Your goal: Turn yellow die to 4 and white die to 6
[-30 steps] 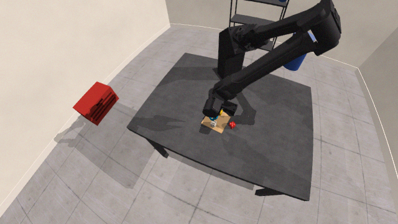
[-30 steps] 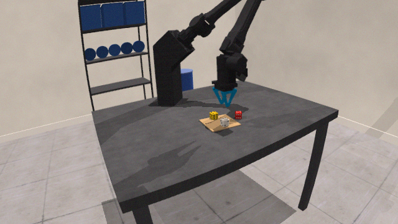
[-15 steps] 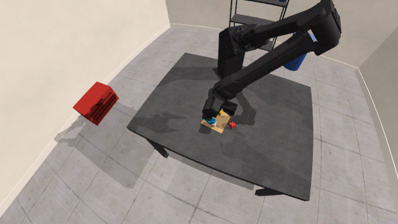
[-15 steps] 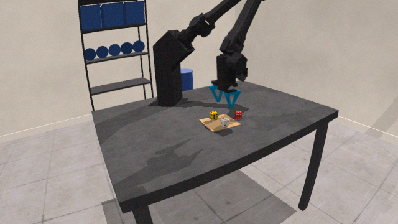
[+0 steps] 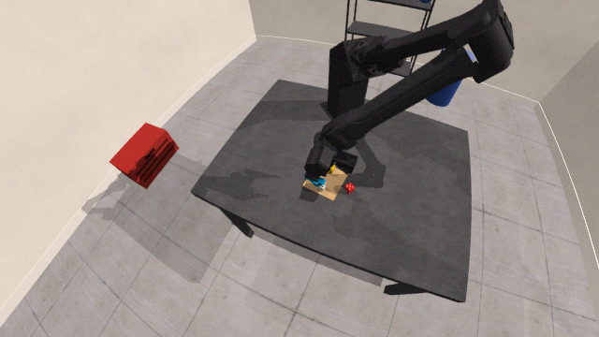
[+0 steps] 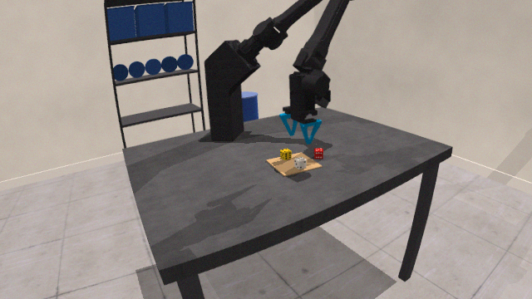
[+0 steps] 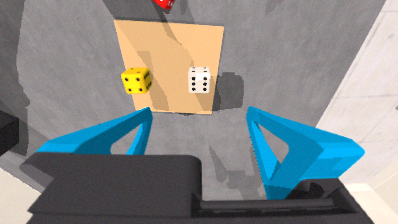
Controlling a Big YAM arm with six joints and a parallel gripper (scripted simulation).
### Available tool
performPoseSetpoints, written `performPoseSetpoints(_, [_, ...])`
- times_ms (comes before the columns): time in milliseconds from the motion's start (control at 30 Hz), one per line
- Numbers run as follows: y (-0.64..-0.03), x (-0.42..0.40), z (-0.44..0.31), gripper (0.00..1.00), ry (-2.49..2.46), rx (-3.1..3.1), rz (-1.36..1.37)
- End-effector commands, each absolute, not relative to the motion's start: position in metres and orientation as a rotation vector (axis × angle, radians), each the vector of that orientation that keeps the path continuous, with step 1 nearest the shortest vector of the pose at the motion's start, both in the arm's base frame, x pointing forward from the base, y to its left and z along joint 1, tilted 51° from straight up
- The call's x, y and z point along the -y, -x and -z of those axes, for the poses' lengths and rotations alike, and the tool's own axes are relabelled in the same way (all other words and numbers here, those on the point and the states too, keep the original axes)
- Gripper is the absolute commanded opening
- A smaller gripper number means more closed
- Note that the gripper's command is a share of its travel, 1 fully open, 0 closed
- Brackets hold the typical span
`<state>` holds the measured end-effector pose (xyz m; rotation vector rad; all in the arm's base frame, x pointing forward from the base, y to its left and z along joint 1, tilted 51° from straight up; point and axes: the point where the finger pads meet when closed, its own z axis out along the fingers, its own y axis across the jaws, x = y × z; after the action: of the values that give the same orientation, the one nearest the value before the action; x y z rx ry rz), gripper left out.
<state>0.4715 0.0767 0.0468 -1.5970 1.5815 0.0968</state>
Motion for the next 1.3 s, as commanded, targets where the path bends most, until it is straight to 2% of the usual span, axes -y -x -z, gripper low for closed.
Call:
performPoseSetpoints(0, [-0.466, -0.059, -0.061, 1.0, 1.582, -1.586, -0.071])
performPoseSetpoints(633, [-0.435, -0.011, -0.12, 1.0, 1.583, -1.569, -0.045])
performPoseSetpoints(1267, [-0.428, -0.014, -0.106, 1.0, 1.588, -1.592, -0.088])
